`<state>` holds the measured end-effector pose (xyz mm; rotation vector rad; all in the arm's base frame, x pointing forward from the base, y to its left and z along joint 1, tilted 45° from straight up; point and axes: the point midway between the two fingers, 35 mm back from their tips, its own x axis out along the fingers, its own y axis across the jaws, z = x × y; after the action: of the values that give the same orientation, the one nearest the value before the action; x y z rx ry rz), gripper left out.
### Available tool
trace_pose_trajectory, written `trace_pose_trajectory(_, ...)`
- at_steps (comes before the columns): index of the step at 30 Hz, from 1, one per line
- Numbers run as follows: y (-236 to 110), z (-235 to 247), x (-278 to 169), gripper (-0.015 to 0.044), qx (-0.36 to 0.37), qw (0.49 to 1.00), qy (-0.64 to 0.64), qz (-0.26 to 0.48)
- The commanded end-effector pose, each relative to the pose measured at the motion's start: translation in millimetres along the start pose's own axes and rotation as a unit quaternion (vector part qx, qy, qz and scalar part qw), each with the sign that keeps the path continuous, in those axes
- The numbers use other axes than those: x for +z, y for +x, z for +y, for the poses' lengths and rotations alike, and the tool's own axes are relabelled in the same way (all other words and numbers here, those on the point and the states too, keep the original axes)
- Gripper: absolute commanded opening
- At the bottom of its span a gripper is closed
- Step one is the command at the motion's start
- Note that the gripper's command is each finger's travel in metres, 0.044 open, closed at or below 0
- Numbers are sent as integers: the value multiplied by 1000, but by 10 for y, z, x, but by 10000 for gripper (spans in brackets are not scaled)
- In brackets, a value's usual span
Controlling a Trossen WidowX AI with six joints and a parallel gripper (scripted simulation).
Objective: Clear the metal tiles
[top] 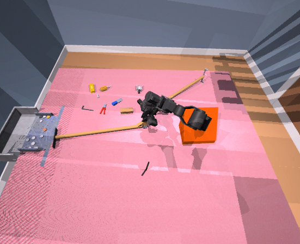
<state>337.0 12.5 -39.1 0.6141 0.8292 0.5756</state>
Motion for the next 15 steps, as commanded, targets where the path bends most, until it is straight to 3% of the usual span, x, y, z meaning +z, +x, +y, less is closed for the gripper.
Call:
trace_pose_trajectory(1, -2, 0, 3, 65, 0, 1000, -2, 0)
trace_pose_trajectory(3, -2, 0, 3, 52, 0, 1000, -2, 0)
trace_pose_trajectory(5, -4, 0, 4, 0, 0, 1000, -2, 0)
trace_pose_trajectory(15, -18, -42, 17, 0, -3, 1000, 2, 0)
